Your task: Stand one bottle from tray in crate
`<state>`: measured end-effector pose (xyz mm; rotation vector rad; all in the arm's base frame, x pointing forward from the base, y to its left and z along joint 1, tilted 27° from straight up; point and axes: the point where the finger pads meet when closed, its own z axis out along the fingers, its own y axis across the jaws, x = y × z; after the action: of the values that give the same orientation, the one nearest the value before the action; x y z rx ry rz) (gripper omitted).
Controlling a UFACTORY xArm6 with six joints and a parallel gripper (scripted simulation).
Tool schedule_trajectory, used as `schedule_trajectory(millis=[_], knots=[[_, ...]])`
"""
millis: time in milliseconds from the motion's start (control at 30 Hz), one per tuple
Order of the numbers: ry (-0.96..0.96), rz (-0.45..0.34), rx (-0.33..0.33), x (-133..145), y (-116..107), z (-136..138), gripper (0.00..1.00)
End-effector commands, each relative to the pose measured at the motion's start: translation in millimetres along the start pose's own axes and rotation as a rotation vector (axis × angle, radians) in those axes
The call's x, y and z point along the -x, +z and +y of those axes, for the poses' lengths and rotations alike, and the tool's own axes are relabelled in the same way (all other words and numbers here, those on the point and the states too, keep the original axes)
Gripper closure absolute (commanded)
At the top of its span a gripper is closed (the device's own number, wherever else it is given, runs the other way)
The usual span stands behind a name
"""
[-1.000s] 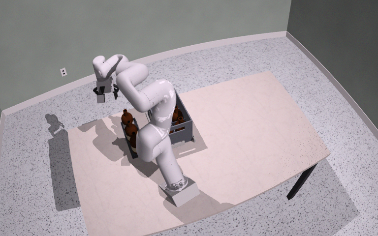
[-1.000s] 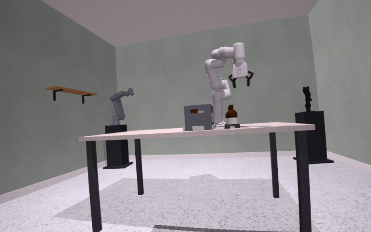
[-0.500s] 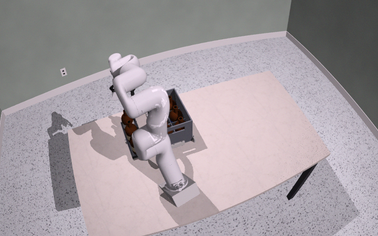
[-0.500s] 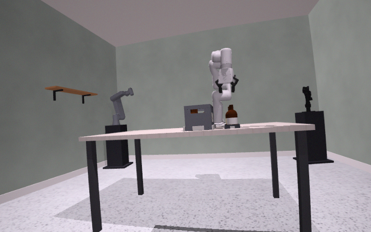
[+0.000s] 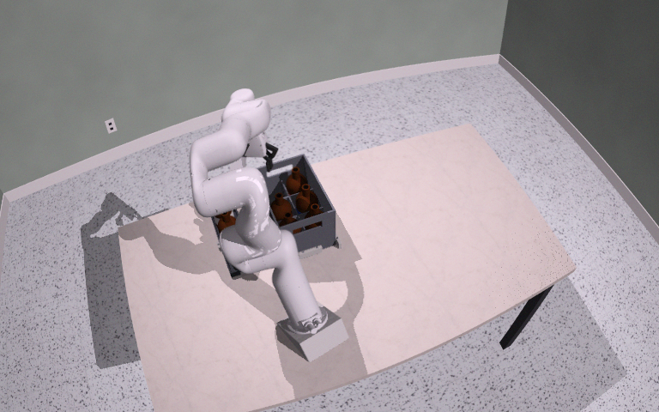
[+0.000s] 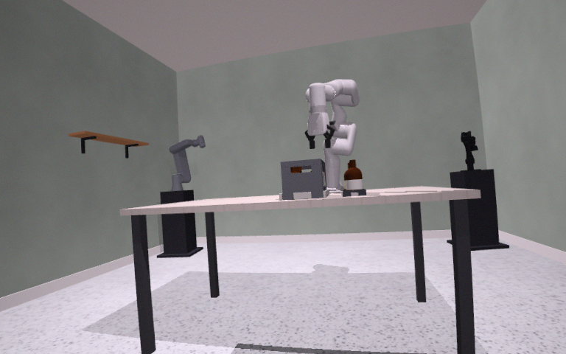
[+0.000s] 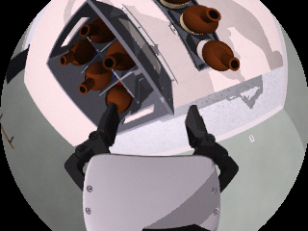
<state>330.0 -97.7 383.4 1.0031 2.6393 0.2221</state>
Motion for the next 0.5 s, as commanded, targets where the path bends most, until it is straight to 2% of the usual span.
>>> schedule_trajectory(millis=[0, 33, 67, 133, 167, 200, 233, 267, 300, 400, 467], knots=[[0.041, 0.006, 0.034, 9, 4, -41, 0.00], [0.041, 0.006, 0.034, 9, 4, -41, 0.00], [0.066, 0.001, 0.045, 11, 6, -60, 0.00], [0.066, 0.001, 0.045, 11, 6, -60, 0.00], [0.089, -0.006, 0.057, 11, 7, -78, 0.00], [0.089, -0.006, 0.057, 11, 7, -78, 0.00], [0.111, -0.016, 0.068, 11, 8, -94, 0.00], [0.111, -0.016, 0.068, 11, 8, -94, 0.00], [0.130, -0.026, 0.078, 11, 9, -108, 0.00], [0.147, -0.036, 0.087, 10, 9, -120, 0.00], [0.172, -0.055, 0.100, 8, 9, -139, 0.00]])
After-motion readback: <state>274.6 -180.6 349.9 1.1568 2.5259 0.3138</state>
